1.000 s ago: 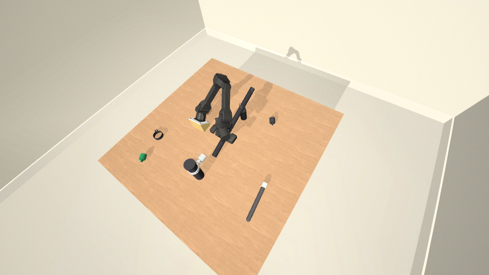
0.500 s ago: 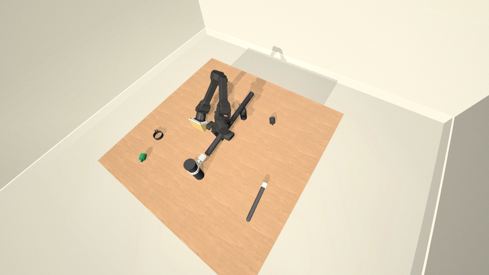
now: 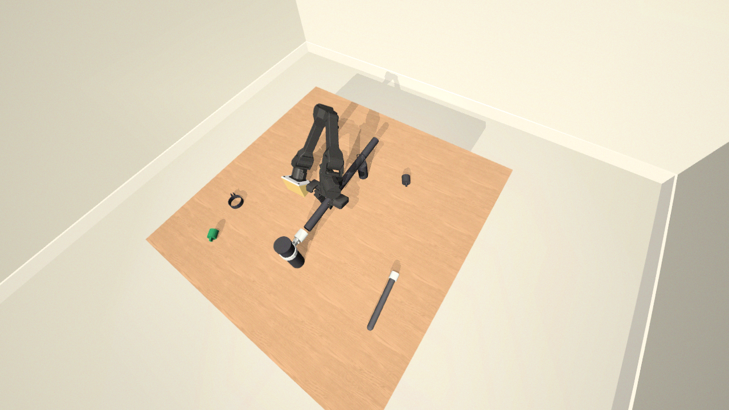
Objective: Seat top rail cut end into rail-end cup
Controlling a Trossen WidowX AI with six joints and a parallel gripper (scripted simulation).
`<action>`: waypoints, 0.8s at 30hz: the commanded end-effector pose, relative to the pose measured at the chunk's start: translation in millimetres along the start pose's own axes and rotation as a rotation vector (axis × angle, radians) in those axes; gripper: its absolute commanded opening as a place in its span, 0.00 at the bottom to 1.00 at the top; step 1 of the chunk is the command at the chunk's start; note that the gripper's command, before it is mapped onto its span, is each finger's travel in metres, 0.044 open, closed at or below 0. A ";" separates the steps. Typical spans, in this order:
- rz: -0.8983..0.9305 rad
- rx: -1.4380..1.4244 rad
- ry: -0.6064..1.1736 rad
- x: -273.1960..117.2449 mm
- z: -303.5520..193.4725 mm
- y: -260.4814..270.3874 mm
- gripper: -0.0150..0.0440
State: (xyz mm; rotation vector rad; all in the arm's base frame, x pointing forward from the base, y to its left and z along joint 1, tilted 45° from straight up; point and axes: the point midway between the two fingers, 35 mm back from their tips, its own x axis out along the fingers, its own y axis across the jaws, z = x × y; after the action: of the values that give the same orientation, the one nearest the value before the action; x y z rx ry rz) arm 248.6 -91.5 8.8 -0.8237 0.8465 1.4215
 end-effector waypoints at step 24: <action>0.000 -0.001 -0.002 -6.1 -10.3 -2.9 0.25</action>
State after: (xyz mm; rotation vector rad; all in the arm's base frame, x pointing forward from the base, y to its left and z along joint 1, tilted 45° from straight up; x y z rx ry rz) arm 250.1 -97.5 10.6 -0.8149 0.8386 1.4325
